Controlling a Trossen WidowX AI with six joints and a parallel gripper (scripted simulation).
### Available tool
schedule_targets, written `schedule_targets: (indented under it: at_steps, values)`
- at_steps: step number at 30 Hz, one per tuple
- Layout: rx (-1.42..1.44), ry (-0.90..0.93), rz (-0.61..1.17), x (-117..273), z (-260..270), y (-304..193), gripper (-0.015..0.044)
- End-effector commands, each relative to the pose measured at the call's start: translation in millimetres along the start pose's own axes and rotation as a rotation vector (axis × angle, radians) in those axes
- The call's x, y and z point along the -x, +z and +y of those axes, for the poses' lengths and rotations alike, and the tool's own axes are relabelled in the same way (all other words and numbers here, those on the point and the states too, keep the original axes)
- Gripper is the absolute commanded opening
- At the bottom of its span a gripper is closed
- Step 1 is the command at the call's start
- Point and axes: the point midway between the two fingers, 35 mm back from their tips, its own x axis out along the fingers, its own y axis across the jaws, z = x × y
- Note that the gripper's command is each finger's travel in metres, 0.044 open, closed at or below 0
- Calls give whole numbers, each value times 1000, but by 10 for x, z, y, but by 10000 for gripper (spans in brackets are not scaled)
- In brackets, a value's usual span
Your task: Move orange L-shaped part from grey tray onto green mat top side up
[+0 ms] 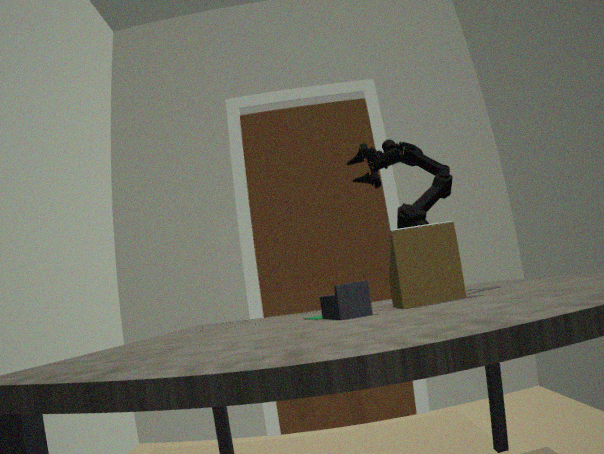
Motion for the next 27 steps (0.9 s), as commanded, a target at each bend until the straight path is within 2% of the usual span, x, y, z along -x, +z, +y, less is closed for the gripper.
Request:
schedule_targets:
  at_steps: [1,5,8,9,12,19,27]
  values:
    - [-11,10,-6,-47,11,22,374]
    - [-132,116,-78,-517,153,302,269]
    - [-145,127,-96,-615,170,375,190]
    - [-165,148,-106,-691,202,430,180]
    - [-242,240,-176,-1046,342,771,180]
    - [-410,526,-206,-1714,915,1592,180]
    - [-598,878,-66,-2092,1851,2597,180]
